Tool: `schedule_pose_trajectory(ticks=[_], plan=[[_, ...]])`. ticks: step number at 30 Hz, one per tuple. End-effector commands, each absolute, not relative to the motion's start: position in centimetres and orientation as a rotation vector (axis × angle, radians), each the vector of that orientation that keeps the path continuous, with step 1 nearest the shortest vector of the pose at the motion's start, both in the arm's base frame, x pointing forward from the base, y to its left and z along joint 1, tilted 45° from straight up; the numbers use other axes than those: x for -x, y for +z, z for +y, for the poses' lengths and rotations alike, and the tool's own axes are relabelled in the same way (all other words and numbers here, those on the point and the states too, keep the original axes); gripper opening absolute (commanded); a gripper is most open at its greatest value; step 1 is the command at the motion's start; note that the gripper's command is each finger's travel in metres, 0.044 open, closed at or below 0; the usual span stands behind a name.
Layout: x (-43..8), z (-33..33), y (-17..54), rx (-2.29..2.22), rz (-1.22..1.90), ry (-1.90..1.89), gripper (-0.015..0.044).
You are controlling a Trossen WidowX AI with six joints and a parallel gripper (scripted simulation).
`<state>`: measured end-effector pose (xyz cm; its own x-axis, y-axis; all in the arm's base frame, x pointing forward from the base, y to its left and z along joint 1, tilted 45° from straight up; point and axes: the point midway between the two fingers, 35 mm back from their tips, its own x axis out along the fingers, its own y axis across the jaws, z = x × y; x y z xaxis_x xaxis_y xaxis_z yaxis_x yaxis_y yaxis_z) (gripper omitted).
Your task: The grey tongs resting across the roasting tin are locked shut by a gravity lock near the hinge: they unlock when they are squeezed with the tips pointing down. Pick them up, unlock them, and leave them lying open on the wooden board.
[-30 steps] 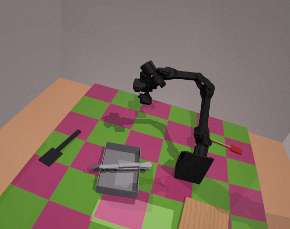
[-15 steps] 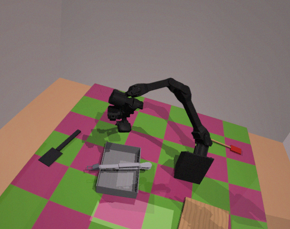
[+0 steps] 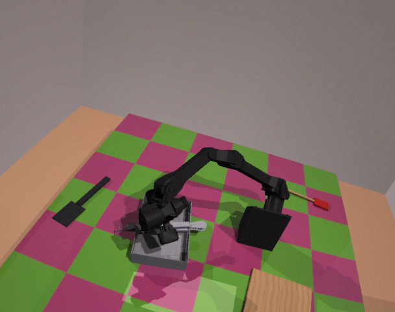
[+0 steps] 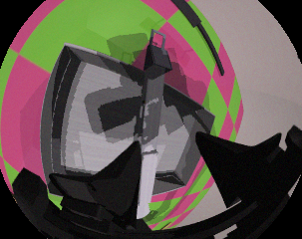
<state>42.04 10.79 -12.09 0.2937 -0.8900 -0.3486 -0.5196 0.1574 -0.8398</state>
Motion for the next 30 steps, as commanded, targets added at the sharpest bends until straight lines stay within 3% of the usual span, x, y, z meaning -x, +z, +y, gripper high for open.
schedule_pose_trajectory(ticks=[1,30], plan=[[-41.8,10.8,-13.1,1.485,1.364,-0.461,0.0260],[-42.0,10.1,-14.3,1.483,1.364,-0.455,0.0260]])
